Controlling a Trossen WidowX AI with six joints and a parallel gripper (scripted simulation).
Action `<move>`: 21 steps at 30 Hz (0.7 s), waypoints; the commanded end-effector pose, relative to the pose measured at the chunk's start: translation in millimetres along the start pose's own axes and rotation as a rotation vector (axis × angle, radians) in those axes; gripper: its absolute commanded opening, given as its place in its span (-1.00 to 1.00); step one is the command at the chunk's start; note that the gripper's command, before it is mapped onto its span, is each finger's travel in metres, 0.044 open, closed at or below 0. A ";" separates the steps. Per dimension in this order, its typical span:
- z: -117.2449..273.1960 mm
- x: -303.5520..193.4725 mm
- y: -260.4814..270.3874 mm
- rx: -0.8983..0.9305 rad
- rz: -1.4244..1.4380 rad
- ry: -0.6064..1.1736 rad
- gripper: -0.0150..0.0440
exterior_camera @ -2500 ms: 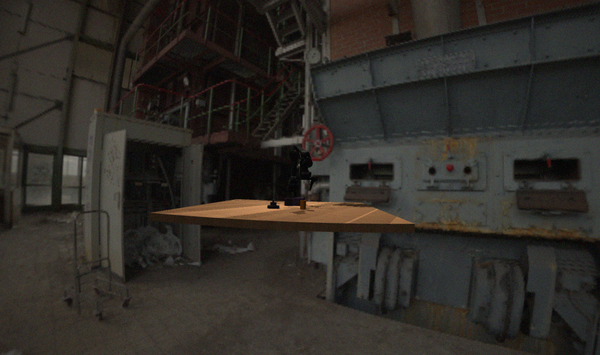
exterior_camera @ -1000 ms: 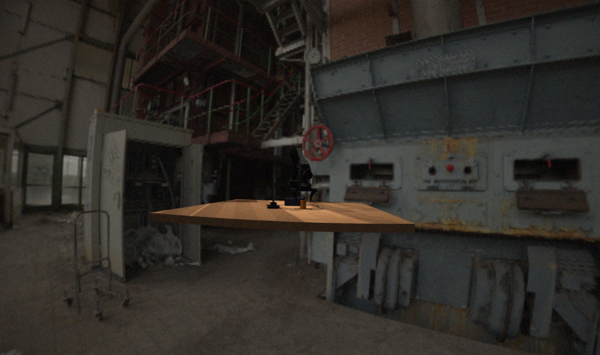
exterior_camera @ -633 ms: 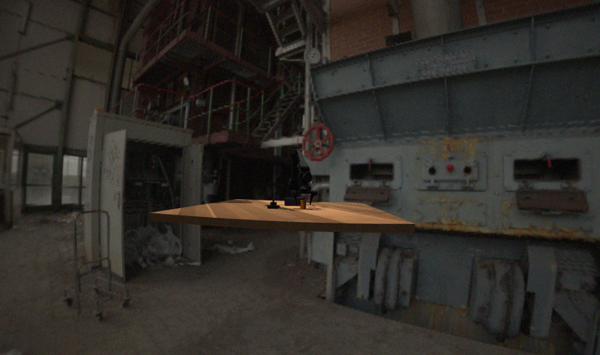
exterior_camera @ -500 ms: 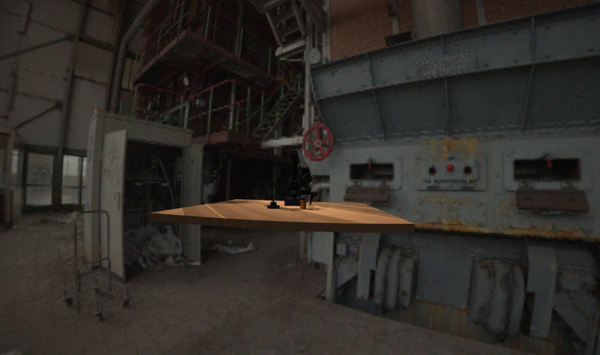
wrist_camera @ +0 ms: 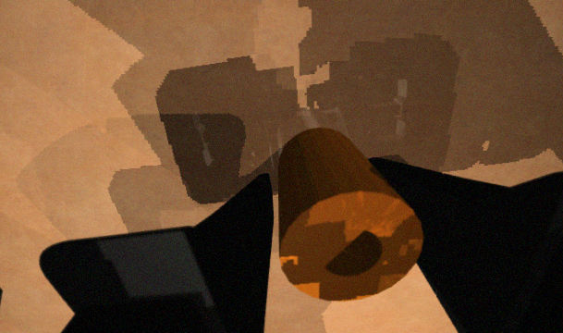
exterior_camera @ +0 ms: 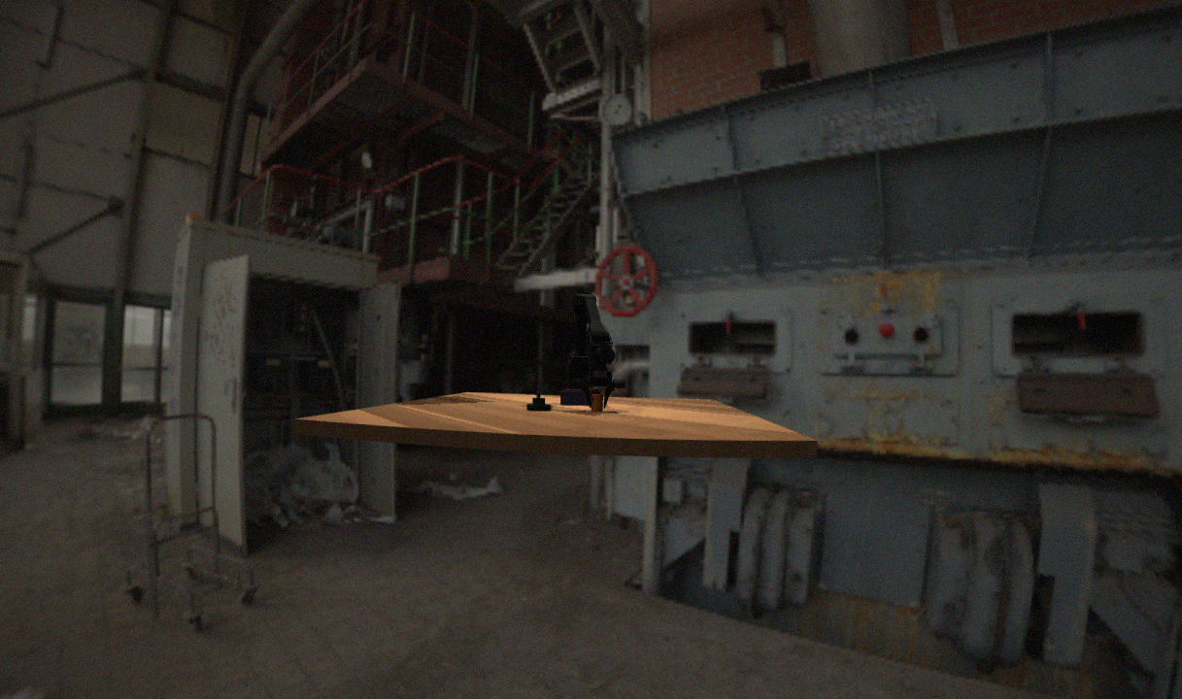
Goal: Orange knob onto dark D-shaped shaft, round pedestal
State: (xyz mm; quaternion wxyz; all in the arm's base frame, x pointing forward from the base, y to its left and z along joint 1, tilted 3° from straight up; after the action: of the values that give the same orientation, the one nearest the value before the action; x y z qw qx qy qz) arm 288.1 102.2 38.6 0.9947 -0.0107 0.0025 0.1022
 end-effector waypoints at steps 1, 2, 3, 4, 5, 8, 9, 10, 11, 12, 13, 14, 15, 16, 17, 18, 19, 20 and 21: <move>-2.2 -0.4 -0.5 -0.006 0.000 0.005 0.06; -2.2 -0.4 -0.5 -0.006 0.000 0.005 0.04; -2.2 -0.4 -0.5 -0.006 0.000 0.005 0.02; -2.2 -0.4 -0.5 -0.006 0.000 0.005 0.00; -2.2 -0.4 -0.5 -0.006 0.000 0.005 -0.03; 1.6 0.8 -0.2 -0.006 0.000 0.005 -0.29; 6.4 2.1 0.1 -0.006 0.000 0.005 -0.38; 12.4 3.7 0.6 -0.006 0.000 0.005 -0.47; 18.4 5.1 1.0 -0.006 0.000 0.004 -0.49; 24.6 6.3 1.4 -0.006 0.000 0.004 -0.49; 30.8 7.4 1.7 -0.006 0.000 0.004 -0.49; 37.0 8.4 2.1 -0.006 0.000 0.004 -0.49; 43.3 9.2 2.4 -0.006 0.000 0.004 -0.49; 49.7 9.9 2.7 -0.006 0.000 0.004 -0.49; 56.2 10.4 3.0 -0.005 0.000 0.003 -0.49; 62.8 10.7 3.2 -0.005 0.000 0.003 -0.49; 69.4 10.9 3.3 -0.005 0.000 0.002 -0.49; 76.1 11.0 3.5 -0.005 0.000 0.002 -0.49; 82.7 10.8 3.6 -0.005 0.000 0.002 -0.49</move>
State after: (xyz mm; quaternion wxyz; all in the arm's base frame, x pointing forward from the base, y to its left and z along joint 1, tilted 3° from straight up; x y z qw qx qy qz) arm 297.5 108.6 98.0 0.9943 -0.0150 0.0107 0.1052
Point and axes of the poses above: the point midway between the two fingers, 35 mm back from their tips, its own z axis back along the fingers, its own y axis across the jaws, x = y × z, the point moved 6 cm from there along z, back along the fingers, and after that the axes turned 7 degrees about z, right-handed, at the moved point
